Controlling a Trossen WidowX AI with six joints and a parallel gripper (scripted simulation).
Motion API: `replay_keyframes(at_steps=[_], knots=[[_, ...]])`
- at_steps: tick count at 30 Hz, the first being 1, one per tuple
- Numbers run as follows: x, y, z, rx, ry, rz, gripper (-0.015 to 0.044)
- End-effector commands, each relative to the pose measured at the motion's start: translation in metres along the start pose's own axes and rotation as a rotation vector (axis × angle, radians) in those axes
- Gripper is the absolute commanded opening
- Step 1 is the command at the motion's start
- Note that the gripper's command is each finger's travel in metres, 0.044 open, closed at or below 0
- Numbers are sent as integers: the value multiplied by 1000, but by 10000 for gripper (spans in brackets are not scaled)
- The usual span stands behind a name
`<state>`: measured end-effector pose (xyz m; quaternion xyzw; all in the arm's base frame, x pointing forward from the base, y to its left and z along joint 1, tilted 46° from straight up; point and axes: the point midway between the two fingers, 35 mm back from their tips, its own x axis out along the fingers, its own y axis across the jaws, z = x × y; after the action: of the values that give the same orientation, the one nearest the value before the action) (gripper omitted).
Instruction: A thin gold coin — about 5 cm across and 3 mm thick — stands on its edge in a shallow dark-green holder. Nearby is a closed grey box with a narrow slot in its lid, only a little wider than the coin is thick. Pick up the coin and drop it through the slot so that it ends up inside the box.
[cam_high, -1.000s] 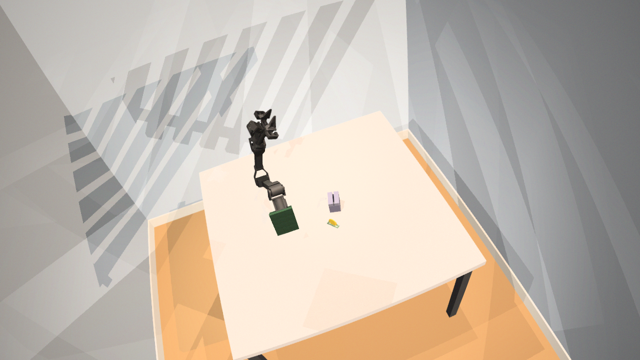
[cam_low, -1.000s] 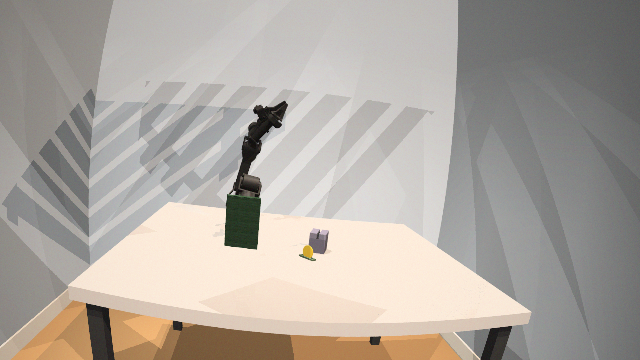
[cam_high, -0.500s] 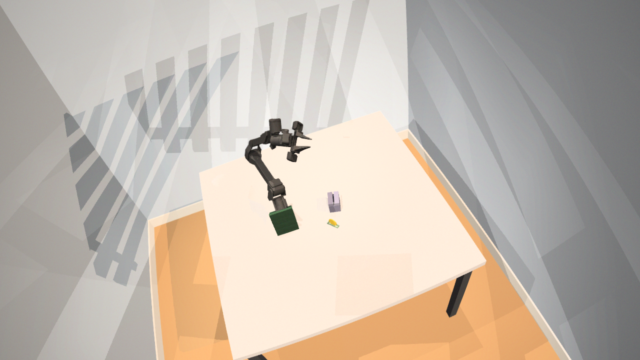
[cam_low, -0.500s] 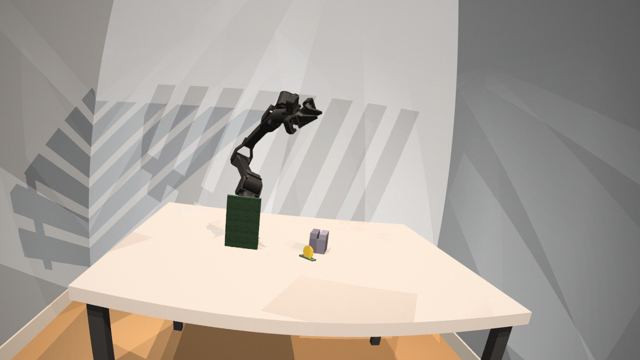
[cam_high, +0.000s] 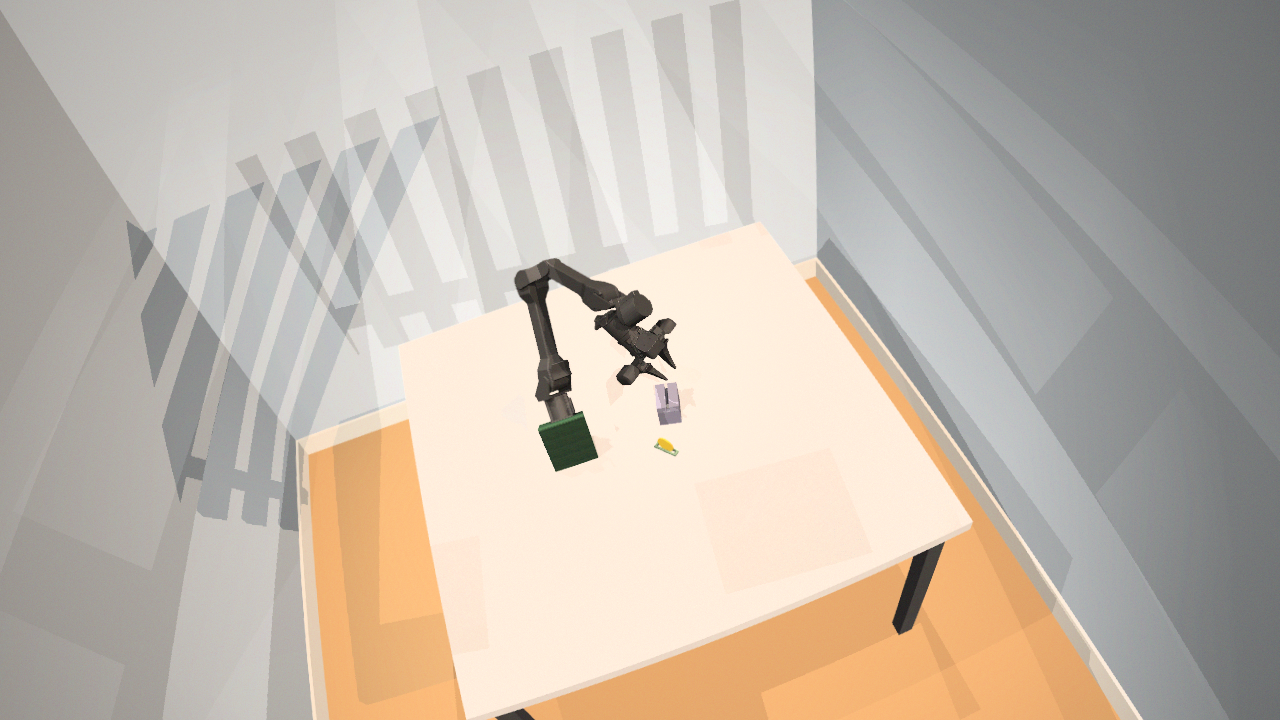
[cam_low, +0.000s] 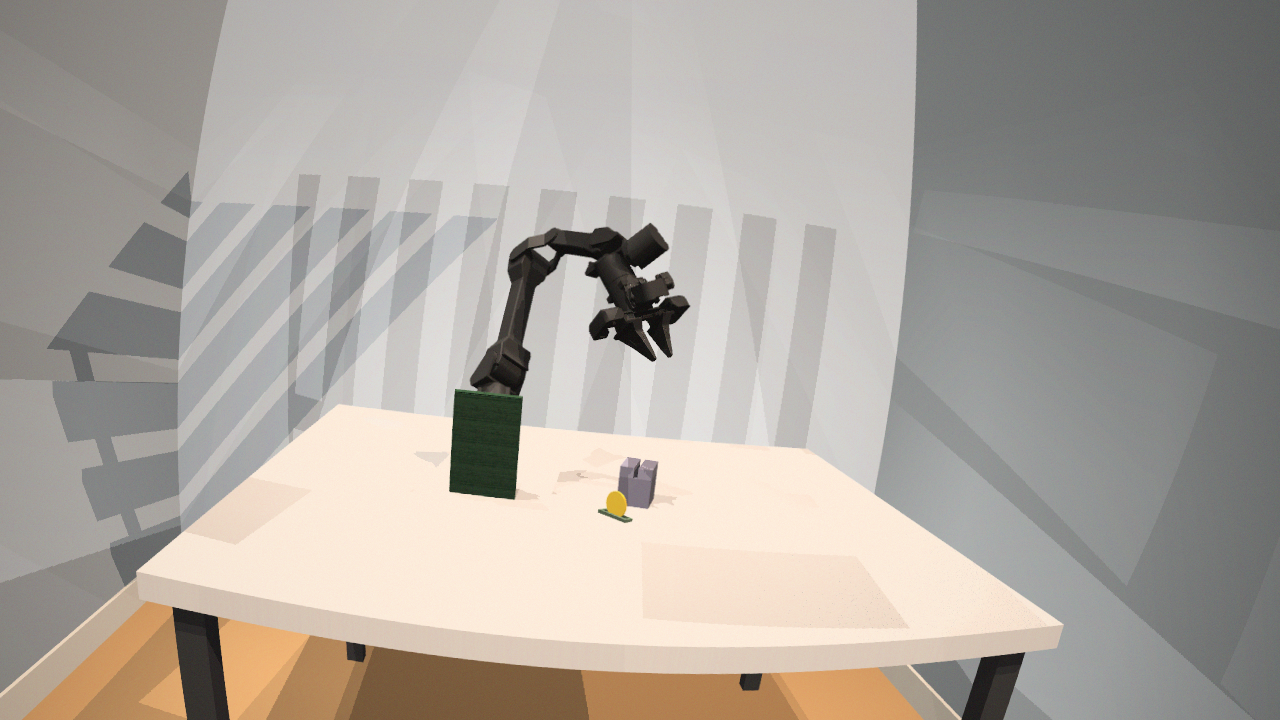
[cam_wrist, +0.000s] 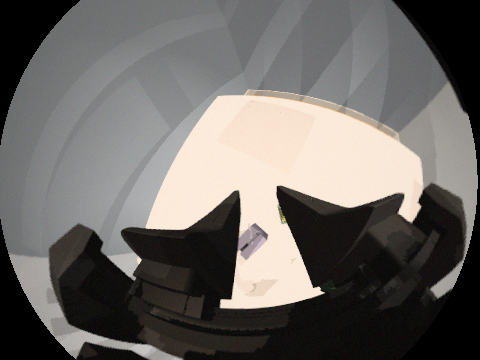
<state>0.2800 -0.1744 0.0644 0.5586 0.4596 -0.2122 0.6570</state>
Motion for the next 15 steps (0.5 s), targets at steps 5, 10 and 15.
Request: replay_keyframes(at_steps=[5, 10, 15], knots=[[81, -36, -59, -122, 441, -118, 161], [112, -61, -102, -172, 697, -159, 161], [115, -66, -105, -174, 707, -160, 161]])
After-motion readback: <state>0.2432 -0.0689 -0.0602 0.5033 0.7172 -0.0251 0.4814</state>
